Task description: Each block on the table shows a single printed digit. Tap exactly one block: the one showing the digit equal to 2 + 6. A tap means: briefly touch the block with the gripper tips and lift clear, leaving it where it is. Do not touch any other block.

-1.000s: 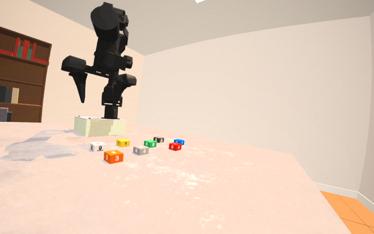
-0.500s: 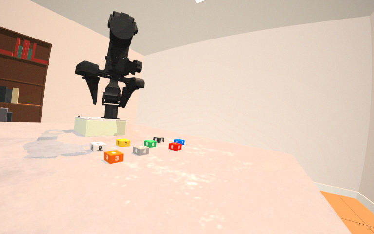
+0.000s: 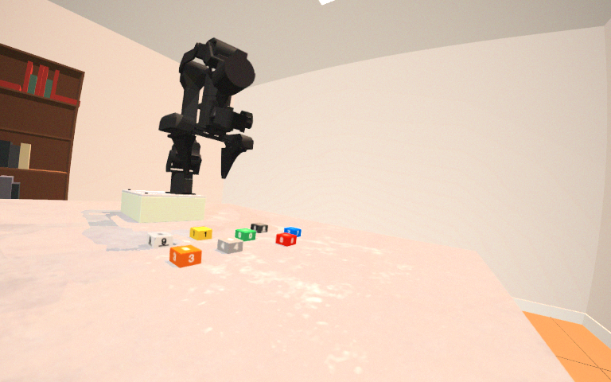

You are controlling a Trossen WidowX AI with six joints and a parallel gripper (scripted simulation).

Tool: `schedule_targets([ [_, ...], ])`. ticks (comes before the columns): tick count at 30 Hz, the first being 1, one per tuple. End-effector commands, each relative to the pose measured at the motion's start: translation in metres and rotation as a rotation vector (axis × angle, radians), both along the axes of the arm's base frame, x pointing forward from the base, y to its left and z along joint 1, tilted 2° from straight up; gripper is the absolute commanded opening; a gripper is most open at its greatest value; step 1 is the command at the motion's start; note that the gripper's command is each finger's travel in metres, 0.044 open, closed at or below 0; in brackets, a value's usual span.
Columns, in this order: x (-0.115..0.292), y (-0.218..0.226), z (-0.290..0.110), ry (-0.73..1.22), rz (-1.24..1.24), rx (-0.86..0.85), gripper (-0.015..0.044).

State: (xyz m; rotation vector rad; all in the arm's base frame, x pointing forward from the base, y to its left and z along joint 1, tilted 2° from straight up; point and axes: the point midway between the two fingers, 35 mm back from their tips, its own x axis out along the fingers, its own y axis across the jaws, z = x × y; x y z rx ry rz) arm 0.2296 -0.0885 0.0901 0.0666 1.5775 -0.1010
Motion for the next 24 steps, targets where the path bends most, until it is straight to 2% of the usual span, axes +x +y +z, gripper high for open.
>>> schedule_targets([
  [1,0.000,0.000,0.000,-0.001,-0.006,-0.002,0.0400],
  [9,0.006,0.006,0.000,-0.001,-0.005,-0.001,0.0400],
  [16,0.061,0.072,-0.001,-0.007,-0.005,0.006,0.0400],
  [24,0.062,0.074,-0.001,-0.007,-0.005,0.006,0.0400],
])
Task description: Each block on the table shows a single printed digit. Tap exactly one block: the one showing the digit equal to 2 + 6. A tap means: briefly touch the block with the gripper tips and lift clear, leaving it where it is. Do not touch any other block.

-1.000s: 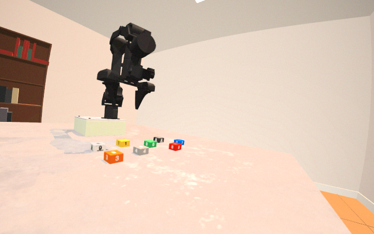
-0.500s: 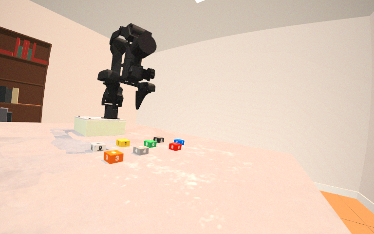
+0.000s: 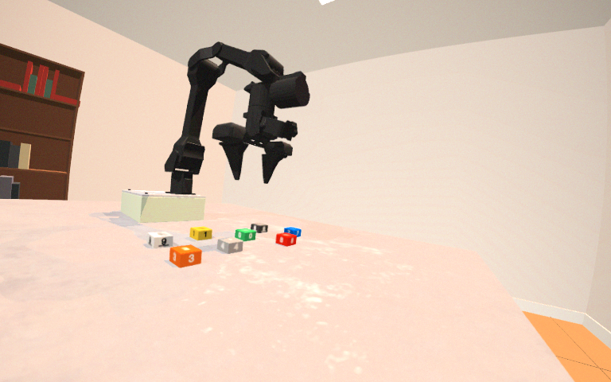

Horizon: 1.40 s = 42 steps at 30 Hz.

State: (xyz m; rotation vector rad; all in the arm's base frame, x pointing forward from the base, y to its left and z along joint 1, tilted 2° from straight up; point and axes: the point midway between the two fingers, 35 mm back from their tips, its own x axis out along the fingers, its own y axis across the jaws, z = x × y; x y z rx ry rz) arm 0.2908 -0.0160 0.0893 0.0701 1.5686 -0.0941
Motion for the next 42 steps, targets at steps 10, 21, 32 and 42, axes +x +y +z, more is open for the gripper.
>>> schedule_targets([
  [10,0.001,0.001,-0.001,0.003,-0.007,0.000,0.0400],
  [21,-0.033,0.094,-0.002,0.006,-0.007,0.010,0.0400],
  [32,-0.037,0.101,-0.002,0.007,-0.007,0.011,0.0400],
  [42,-0.037,0.101,-0.002,0.007,-0.007,0.011,0.0400],
])
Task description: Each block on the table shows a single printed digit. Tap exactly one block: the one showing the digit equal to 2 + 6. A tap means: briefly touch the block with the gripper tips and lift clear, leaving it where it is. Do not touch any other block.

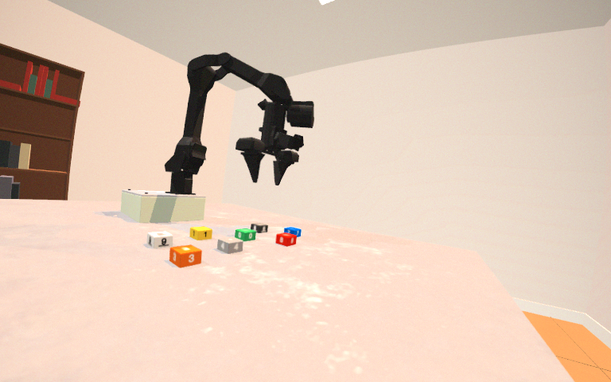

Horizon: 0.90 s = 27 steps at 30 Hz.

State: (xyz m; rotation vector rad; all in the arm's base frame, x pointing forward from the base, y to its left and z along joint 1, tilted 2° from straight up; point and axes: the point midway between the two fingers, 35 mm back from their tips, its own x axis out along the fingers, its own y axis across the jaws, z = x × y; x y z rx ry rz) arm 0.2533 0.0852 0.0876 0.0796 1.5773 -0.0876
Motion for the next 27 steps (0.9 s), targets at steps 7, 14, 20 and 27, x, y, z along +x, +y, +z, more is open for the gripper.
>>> schedule_targets([
  [7,0.059,0.022,0.003,-0.007,-0.005,0.002,0.0400],
  [14,0.075,0.028,0.001,-0.008,-0.005,0.003,0.0400],
  [20,0.075,0.028,0.001,-0.008,-0.005,0.003,0.0400],
  [27,0.075,0.028,0.001,-0.008,-0.005,0.003,0.0400],
])
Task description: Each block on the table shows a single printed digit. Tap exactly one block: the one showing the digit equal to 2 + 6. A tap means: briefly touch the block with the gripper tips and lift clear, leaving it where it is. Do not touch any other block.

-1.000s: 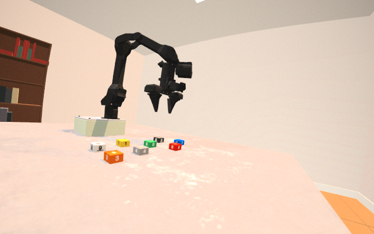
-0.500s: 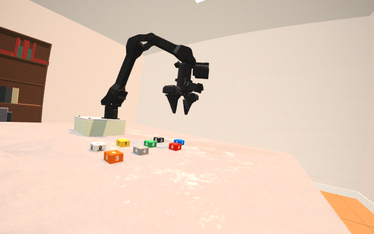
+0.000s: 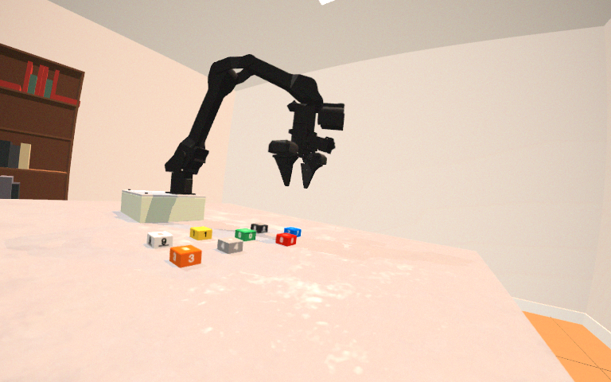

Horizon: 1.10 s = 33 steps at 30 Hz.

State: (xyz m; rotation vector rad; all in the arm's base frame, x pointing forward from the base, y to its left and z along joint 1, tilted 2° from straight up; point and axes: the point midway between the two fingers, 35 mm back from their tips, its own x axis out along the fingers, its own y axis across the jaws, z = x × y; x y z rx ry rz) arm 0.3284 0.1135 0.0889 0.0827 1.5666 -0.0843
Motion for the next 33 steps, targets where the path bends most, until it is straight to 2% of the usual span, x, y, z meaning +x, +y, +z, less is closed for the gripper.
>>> schedule_targets([
  [1,0.000,0.000,0.000,0.002,-0.005,-0.001,0.0400],
  [4,0.005,-0.010,0.000,0.002,-0.005,-0.002,0.0400],
  [8,0.029,-0.072,0.000,-0.001,-0.006,-0.008,0.0400],
  [10,0.033,-0.083,0.001,-0.001,-0.006,-0.009,0.0400],
  [33,0.033,-0.083,0.001,-0.001,-0.006,-0.009,0.0400],
])
